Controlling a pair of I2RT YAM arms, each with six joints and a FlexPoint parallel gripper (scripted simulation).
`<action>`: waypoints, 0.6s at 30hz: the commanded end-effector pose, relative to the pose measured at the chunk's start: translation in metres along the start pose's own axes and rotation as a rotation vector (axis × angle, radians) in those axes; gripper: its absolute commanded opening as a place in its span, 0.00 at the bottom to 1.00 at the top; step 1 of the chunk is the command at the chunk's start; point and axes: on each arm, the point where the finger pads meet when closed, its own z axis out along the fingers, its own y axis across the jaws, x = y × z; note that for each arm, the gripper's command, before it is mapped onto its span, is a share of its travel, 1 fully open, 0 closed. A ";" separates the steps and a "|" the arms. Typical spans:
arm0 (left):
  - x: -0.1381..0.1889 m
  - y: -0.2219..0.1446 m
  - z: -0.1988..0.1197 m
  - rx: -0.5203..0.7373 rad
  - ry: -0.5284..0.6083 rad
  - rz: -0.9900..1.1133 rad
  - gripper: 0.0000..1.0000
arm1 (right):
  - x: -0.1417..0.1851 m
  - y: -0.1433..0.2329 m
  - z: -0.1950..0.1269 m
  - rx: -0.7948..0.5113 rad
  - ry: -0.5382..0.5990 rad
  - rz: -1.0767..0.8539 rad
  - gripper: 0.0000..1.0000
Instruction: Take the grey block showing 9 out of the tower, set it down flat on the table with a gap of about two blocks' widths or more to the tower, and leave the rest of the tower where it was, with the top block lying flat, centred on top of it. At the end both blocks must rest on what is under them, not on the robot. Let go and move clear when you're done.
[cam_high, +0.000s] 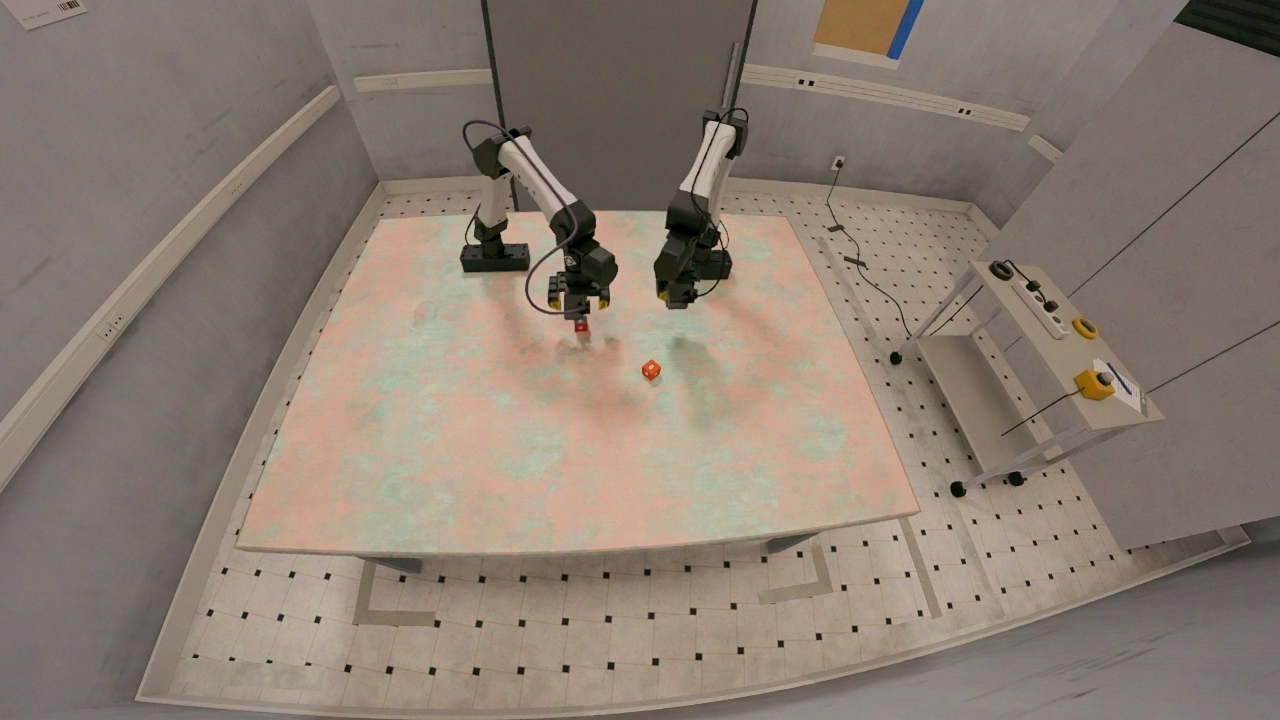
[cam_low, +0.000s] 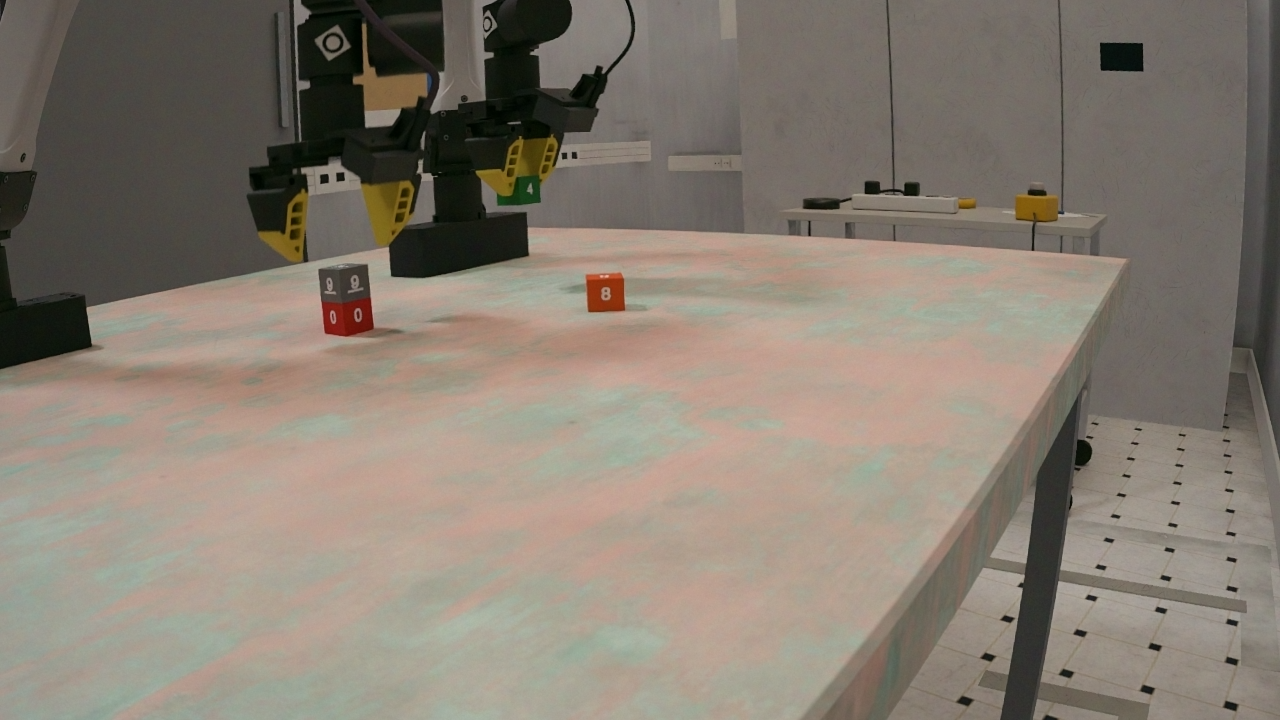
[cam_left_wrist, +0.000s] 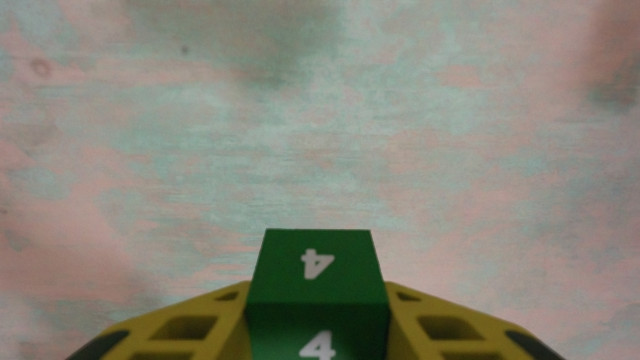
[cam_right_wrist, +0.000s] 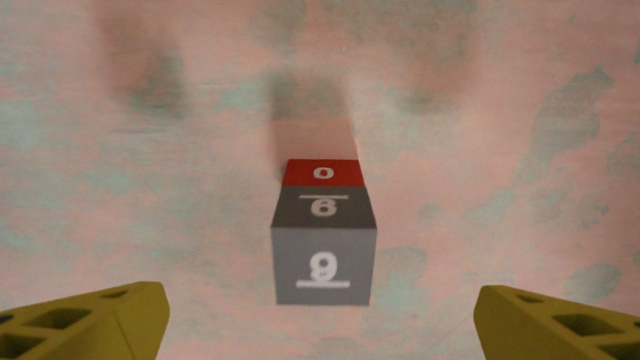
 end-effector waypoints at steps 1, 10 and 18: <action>-0.003 0.000 0.000 -0.004 -0.013 -0.001 0.32 | 0.000 -0.006 0.023 0.027 0.007 0.003 1.00; -0.003 0.000 0.000 -0.004 -0.013 -0.001 0.32 | 0.000 -0.004 0.037 0.012 0.000 0.000 1.00; -0.002 0.000 0.001 -0.005 -0.010 0.000 0.32 | -0.009 0.006 0.030 -0.015 -0.025 -0.002 0.32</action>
